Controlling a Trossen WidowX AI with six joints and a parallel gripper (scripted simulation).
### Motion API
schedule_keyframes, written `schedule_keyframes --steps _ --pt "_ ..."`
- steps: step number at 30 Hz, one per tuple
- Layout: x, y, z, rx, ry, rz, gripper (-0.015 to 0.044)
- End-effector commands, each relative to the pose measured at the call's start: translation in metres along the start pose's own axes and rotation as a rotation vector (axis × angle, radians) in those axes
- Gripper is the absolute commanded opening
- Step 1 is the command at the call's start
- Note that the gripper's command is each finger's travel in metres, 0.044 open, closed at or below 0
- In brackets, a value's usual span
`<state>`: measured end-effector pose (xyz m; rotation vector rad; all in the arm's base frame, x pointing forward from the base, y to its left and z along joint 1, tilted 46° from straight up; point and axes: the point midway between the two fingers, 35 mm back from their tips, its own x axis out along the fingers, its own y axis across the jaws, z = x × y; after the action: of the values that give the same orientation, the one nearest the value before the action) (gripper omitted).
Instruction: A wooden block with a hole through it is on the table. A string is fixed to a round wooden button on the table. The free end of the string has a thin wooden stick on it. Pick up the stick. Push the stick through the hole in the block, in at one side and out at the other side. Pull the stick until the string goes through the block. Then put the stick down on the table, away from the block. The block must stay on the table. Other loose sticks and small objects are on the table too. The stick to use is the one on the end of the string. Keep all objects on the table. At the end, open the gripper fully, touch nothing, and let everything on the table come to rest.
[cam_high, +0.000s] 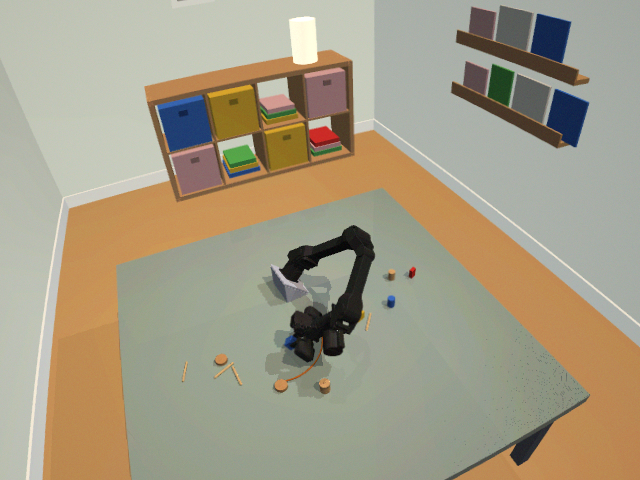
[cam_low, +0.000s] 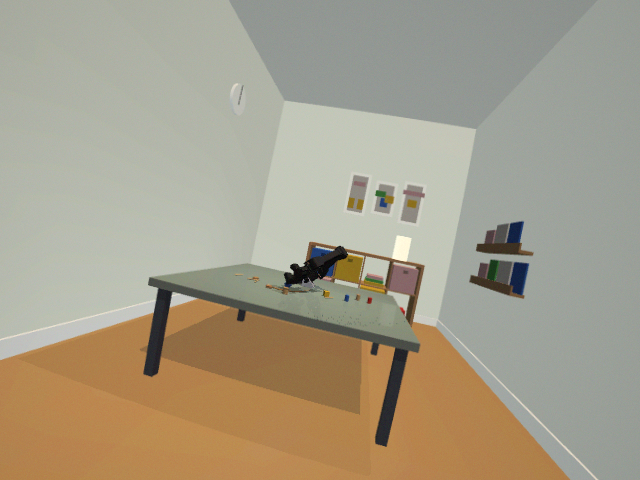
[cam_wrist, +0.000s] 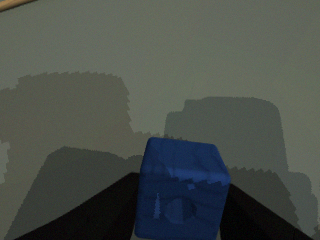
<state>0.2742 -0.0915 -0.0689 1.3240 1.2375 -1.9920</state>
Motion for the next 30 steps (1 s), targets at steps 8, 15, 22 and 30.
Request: schedule_keyframes --steps 8,15,22,30 --pt "-0.001 0.0 -0.003 -0.001 -0.052 0.0 0.0131" --pt "-0.041 0.002 0.005 0.003 -0.056 0.002 0.0242" --pt "-0.065 0.001 0.01 0.004 -0.059 0.003 0.0242" --pt "-0.065 0.001 0.01 0.004 -0.059 0.003 0.0242"
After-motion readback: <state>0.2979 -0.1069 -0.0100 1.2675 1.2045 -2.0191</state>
